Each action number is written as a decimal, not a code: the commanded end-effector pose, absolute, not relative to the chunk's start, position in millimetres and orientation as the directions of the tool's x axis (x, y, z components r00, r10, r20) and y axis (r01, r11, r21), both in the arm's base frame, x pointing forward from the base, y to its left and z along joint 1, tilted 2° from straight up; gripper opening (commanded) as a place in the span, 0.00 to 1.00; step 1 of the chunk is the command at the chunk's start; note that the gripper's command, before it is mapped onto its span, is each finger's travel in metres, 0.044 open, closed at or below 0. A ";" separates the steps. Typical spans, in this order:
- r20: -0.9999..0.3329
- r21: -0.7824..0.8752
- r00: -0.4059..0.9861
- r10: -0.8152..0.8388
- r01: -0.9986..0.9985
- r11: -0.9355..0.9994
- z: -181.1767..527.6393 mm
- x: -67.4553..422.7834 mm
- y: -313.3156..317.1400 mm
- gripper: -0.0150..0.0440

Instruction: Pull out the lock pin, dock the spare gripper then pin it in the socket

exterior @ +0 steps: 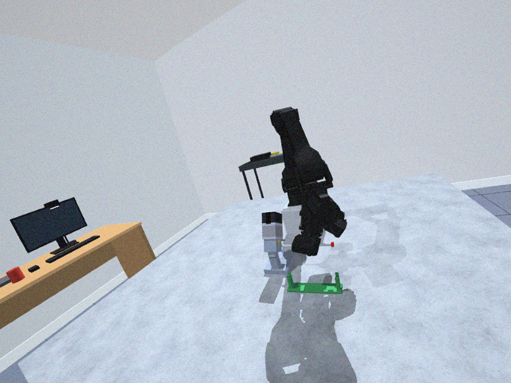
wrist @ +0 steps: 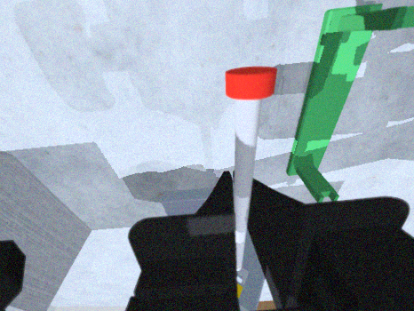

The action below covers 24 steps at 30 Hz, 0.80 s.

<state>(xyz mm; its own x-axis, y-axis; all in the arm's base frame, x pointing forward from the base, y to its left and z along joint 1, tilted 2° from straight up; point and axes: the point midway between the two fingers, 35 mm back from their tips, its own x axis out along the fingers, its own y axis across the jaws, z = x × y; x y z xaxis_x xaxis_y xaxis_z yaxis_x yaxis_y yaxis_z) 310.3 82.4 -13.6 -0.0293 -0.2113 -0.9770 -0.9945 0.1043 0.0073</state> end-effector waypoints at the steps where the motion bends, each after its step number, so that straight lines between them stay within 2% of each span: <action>1: -0.978 0.004 -0.025 -0.206 -0.995 0.101 -11.4 310.5 80.2 0.25; 24: -0.978 0.020 -0.040 -0.203 -0.995 0.101 -12.4 310.0 61.1 0.25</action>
